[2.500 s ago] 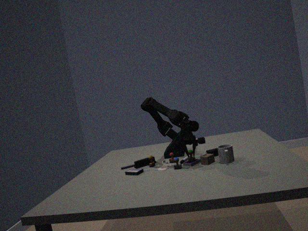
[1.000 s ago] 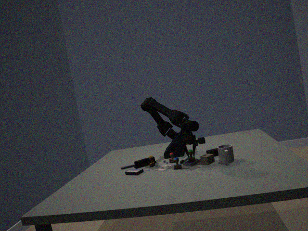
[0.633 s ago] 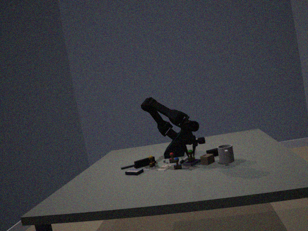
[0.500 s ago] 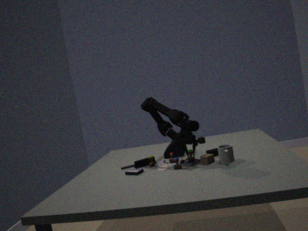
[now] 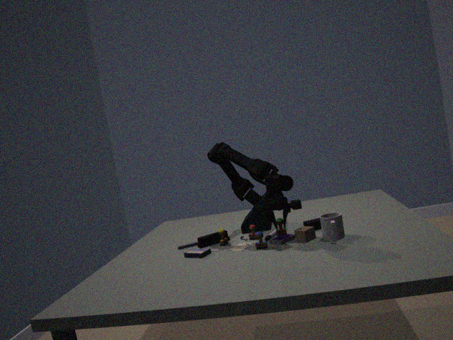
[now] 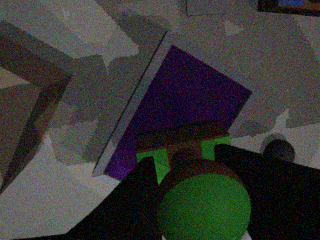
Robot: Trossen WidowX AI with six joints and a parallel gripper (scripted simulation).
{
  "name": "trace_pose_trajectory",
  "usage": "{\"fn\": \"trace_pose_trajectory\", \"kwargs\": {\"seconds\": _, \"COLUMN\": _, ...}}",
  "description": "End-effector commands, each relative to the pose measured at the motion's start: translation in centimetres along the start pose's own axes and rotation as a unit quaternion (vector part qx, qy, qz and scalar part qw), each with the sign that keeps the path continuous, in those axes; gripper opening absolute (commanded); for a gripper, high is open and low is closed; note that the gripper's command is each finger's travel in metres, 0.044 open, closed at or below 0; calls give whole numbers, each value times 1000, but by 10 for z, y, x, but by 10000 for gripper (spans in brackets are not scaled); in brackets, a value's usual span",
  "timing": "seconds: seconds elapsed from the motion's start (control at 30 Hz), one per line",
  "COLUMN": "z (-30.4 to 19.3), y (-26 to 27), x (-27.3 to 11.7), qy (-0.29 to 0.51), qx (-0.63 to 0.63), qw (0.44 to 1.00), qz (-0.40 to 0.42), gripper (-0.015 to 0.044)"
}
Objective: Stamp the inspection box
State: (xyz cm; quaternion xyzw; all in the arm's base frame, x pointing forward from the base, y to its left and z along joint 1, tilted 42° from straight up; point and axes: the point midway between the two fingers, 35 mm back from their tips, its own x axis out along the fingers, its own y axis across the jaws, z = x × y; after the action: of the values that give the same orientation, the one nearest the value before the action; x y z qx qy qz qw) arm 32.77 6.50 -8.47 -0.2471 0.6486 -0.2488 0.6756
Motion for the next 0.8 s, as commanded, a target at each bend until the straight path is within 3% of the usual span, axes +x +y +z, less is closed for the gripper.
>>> {"fn": "trace_pose_trajectory", "kwargs": {"seconds": 0.0, "z": 1, "y": 0, "x": -6, "qy": -1, "qx": 3, "qw": 1000, "qz": 2, "gripper": 0}}
{"fn": "trace_pose_trajectory", "kwargs": {"seconds": 0.77, "z": 1, "y": 1, "x": -44, "qy": -1, "qx": 3, "qw": 1000, "qz": 3, "gripper": 0}}
